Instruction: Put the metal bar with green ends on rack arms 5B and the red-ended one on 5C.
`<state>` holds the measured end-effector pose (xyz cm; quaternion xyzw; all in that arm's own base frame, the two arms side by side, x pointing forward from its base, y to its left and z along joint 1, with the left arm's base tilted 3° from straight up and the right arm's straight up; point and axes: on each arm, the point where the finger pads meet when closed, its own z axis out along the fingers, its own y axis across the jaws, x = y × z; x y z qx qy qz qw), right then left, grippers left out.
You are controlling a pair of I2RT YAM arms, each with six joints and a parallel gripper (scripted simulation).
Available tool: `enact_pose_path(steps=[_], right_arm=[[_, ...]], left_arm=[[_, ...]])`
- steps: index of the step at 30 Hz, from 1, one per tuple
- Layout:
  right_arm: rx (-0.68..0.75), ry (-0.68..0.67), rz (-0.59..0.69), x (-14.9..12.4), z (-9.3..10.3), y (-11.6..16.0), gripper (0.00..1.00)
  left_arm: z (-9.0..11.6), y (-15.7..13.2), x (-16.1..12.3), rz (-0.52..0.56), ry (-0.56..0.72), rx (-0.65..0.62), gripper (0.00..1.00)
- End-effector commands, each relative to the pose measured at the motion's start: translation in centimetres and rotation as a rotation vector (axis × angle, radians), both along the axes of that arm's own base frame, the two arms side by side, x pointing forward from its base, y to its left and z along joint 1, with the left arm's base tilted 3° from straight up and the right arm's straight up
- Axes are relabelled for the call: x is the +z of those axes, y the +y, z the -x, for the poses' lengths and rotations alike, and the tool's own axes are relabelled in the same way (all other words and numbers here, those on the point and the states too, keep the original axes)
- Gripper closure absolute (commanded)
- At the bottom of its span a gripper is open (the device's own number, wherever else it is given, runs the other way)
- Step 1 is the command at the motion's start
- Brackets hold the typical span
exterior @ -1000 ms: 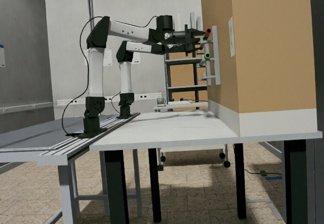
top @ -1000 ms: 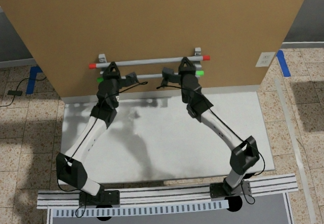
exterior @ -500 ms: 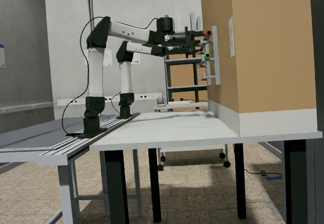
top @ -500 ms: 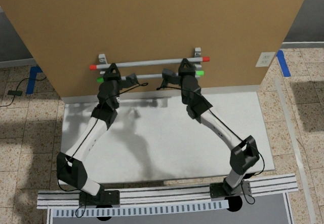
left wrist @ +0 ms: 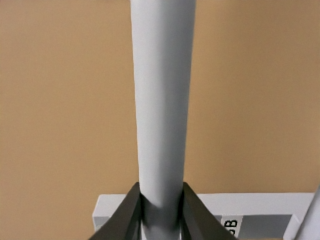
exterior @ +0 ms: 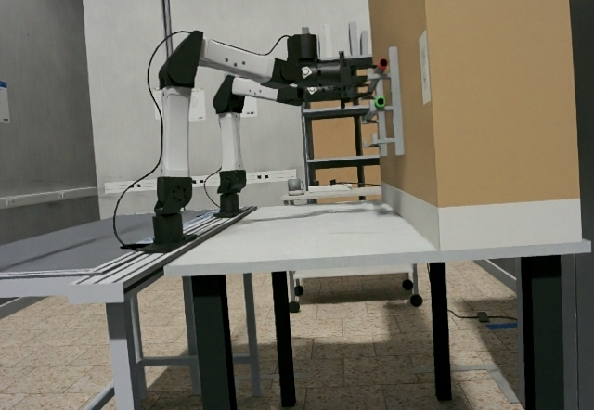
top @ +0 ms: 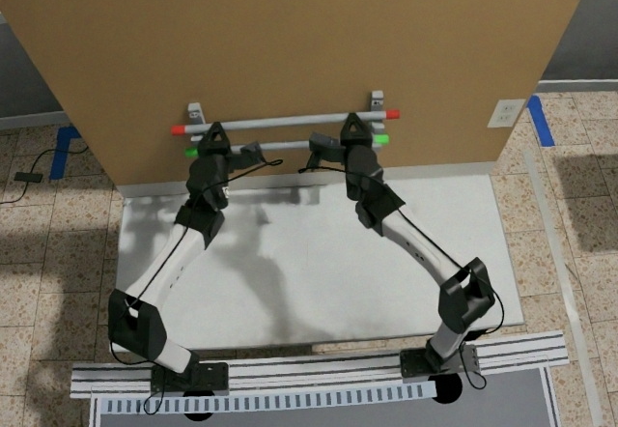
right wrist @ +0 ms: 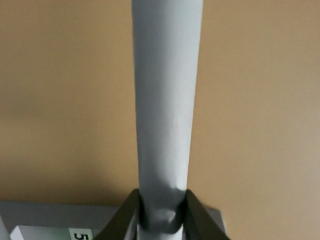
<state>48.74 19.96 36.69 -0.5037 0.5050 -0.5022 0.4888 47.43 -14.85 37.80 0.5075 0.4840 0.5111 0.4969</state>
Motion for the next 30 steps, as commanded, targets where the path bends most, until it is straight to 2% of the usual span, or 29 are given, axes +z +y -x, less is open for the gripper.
enact_pose_path(steps=[1,8,30], right_arm=[[0.024,-0.014,-0.006,-0.23,-0.23,0.57,1.00],[0.024,-0.014,-0.006,-0.47,-0.23,0.57,1.00],[0.024,-0.014,-0.006,-0.47,-0.23,0.57,0.72]], left_arm=[[-0.14,0.06,0.01,0.001,-0.020,0.003,1.00],[-0.15,0.07,-0.24,0.001,-0.020,0.003,1.00],[-0.15,0.07,-0.24,0.001,-0.020,0.003,0.72]])
